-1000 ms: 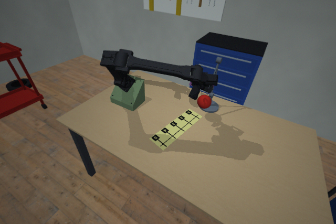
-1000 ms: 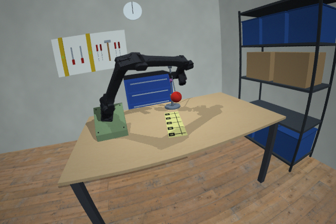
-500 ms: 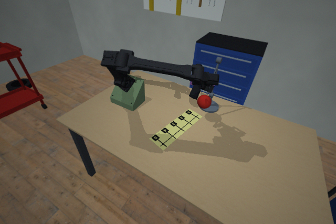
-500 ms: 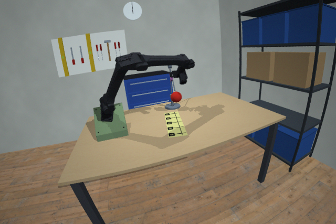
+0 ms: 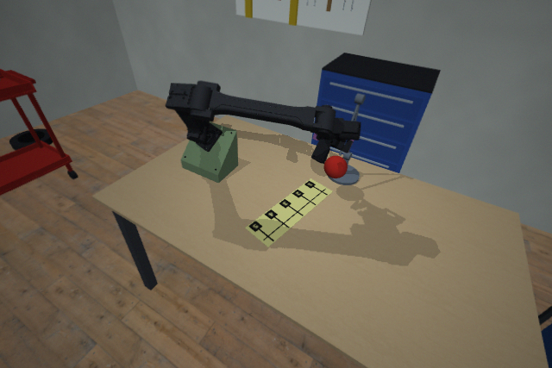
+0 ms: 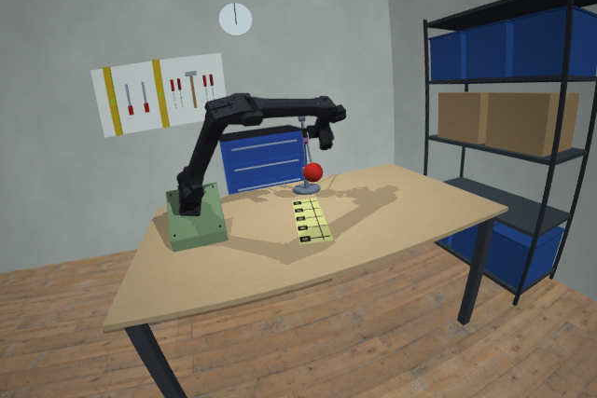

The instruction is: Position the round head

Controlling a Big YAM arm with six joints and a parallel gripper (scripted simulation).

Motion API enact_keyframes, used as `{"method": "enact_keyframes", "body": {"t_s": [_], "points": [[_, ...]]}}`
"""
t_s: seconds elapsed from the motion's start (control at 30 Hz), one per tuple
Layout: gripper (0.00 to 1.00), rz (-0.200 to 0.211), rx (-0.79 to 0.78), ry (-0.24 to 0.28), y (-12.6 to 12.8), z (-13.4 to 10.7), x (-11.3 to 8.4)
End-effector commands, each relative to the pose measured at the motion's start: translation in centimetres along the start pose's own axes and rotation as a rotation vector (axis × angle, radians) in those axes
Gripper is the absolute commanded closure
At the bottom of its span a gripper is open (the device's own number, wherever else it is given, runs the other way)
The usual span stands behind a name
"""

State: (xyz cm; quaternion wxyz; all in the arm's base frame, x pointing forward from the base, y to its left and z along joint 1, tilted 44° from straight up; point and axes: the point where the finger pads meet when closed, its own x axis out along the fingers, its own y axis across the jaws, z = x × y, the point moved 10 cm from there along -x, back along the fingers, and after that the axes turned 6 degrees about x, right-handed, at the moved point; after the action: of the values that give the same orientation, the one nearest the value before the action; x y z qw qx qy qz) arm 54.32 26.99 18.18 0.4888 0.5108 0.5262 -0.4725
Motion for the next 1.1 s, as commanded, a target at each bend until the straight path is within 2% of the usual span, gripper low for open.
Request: {"method": "enact_keyframes", "body": {"t_s": [0.0,0.53,1.07], "points": [[0.0,0.04,-0.043,0.015,-0.64,-2.19,-1.2],[0.0,0.04,-0.043,0.015,-0.64,-2.19,-1.2],[0.0,0.009,-0.006,0.005,-0.33,-2.29,-1.21]]}}
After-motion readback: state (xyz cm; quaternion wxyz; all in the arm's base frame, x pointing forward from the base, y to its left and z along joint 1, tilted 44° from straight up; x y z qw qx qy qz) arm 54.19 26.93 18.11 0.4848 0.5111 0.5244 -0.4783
